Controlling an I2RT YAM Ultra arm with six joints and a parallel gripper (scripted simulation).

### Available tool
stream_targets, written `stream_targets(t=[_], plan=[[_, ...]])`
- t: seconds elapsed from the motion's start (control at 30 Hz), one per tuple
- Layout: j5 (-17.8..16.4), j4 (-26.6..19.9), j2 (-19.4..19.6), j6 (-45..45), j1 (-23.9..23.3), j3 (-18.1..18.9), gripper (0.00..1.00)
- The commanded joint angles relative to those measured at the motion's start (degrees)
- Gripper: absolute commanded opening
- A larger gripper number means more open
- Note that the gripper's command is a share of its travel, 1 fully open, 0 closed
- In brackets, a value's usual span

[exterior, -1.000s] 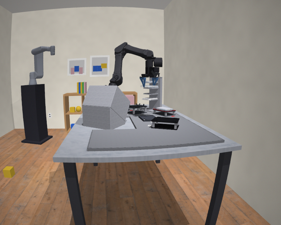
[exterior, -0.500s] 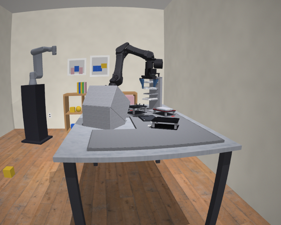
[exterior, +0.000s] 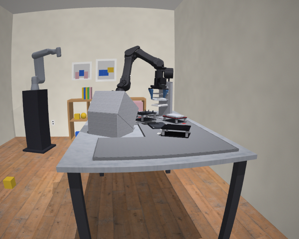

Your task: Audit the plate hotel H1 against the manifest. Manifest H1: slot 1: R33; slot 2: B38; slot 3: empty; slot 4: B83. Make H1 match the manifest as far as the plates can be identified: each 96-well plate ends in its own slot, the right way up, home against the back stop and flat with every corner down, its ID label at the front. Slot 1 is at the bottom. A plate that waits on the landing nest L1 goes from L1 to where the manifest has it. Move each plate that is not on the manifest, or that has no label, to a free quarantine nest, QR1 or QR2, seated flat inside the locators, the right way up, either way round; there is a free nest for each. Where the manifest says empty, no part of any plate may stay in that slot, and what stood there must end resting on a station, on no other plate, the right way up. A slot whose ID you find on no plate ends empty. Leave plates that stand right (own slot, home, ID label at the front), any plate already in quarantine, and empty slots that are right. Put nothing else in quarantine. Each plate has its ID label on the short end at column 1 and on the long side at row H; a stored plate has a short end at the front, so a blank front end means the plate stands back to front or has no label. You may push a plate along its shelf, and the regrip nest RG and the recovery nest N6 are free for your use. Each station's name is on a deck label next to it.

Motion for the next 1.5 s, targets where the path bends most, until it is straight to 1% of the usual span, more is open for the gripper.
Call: stream_targets(t=[0.0,0.03,0.43,0.5,0.53,0.57,0.87,1.0,1.07,1.1,1.13,1.17,1.43,1.47], plan=[[0.93,3.75,0.11,1.92,0.7,-1.33,0.86],[0.99,4.52,1.02,2.33,1.05,-1.7,0.86],[1.75,13.82,3.82,7.01,5.1,-5.75,0.86],[1.75,13.82,3.82,7.01,5.1,-5.75,0.86],[1.81,14.59,3.07,7.37,4.56,-4.85,0.86],[1.89,15.38,4.39,7.77,5.76,-6.34,0.86],[2.55,22.42,7.14,11.03,8.64,-8.97,0.86],[2.86,25.51,8.69,12.44,9.9,-9.79,0.86],[2.86,25.51,8.69,12.44,9.9,-9.79,0.86],[2.94,26.27,8.87,12.77,9.24,-8.43,0.86],[3.02,27.06,9.49,13.13,10.51,-10.06,0.86],[3.1,27.83,9.87,13.49,10.83,-10.42,0.86],[3.76,34.08,13.16,16.12,13.21,-12.08,0.86],[3.8,34.4,13.37,16.26,13.1,-11.17,0.86]])
